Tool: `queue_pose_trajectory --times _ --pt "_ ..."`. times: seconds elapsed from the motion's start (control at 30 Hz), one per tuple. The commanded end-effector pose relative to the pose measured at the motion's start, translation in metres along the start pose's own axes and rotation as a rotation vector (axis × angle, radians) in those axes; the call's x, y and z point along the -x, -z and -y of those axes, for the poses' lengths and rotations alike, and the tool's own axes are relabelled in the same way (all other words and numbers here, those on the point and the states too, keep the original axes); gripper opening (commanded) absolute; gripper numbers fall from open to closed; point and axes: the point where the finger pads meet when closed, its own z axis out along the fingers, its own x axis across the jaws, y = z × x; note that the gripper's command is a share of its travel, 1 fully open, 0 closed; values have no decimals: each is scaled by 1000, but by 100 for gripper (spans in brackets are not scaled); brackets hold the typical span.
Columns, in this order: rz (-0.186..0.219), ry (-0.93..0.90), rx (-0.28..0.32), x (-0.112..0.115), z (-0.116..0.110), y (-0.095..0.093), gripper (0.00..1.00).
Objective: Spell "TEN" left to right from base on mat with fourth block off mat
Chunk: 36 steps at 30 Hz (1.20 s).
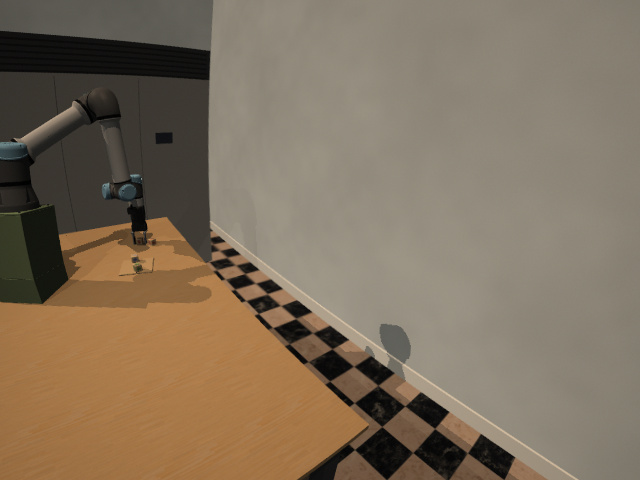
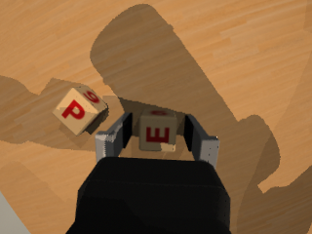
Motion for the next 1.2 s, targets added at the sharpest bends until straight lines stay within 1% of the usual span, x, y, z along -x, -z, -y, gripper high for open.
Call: queue_pose_trajectory --times 0.0,0.67,0.7,1.17 --pt "1 0 1 0 0 1 100" --pt "1 0 1 0 0 1 100" --pt "1 0 1 0 0 1 87" --pt "1 0 1 0 0 1 87"
